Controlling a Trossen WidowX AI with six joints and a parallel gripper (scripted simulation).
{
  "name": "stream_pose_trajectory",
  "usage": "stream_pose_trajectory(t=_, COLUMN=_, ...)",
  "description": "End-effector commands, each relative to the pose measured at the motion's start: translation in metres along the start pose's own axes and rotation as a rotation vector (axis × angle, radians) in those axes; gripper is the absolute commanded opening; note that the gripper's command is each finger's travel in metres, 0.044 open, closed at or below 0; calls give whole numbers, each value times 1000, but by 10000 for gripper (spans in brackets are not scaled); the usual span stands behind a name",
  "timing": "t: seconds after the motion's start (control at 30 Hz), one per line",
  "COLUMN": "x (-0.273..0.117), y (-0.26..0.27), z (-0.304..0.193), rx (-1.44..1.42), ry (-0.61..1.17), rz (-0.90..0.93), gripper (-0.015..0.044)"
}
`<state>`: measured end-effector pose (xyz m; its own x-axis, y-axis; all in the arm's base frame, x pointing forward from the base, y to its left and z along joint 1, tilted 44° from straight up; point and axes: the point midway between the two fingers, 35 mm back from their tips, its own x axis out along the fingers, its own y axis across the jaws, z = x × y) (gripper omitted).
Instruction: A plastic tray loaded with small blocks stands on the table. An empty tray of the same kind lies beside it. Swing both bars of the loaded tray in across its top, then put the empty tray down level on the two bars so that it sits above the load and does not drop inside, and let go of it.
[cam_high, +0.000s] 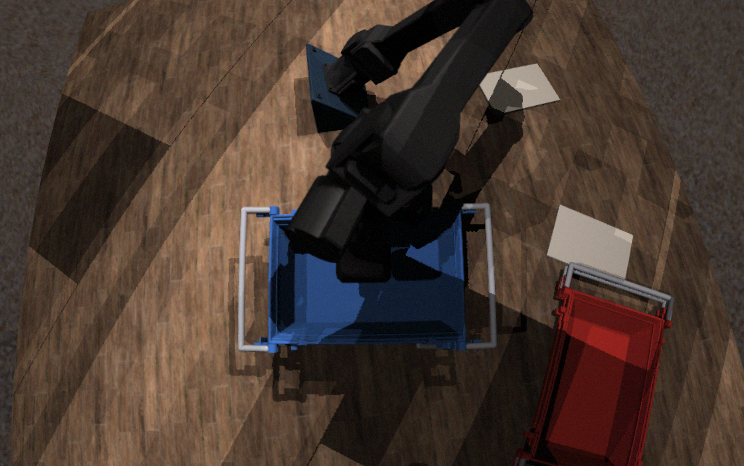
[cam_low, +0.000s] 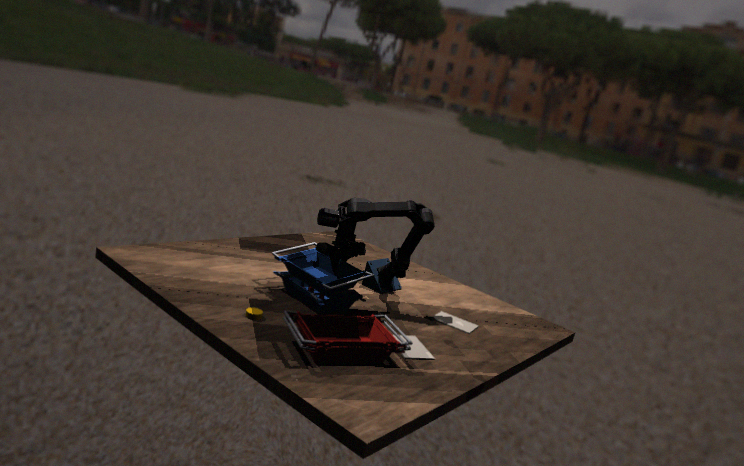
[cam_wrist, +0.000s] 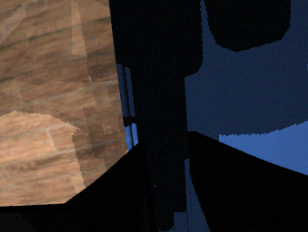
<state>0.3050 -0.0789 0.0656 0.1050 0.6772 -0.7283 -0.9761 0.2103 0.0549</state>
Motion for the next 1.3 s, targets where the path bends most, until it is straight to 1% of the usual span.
stream_pose_trajectory(t=0.0, x=7, y=7, z=-1, rx=22, ry=1, rz=33, gripper=0)
stream_pose_trajectory(t=0.37, x=7, y=7, z=-1, rx=22, ry=1, rz=33, gripper=0)
stream_pose_trajectory(t=0.4, x=0, y=0, z=0, rx=0, ry=0, rz=1, gripper=0)
stream_pose_trajectory(t=0.73, x=14, y=10, z=-2, rx=22, ry=0, rz=32, gripper=0)
stream_pose_trajectory(t=1.27, x=14, y=10, z=-2, rx=22, ry=0, rz=33, gripper=0)
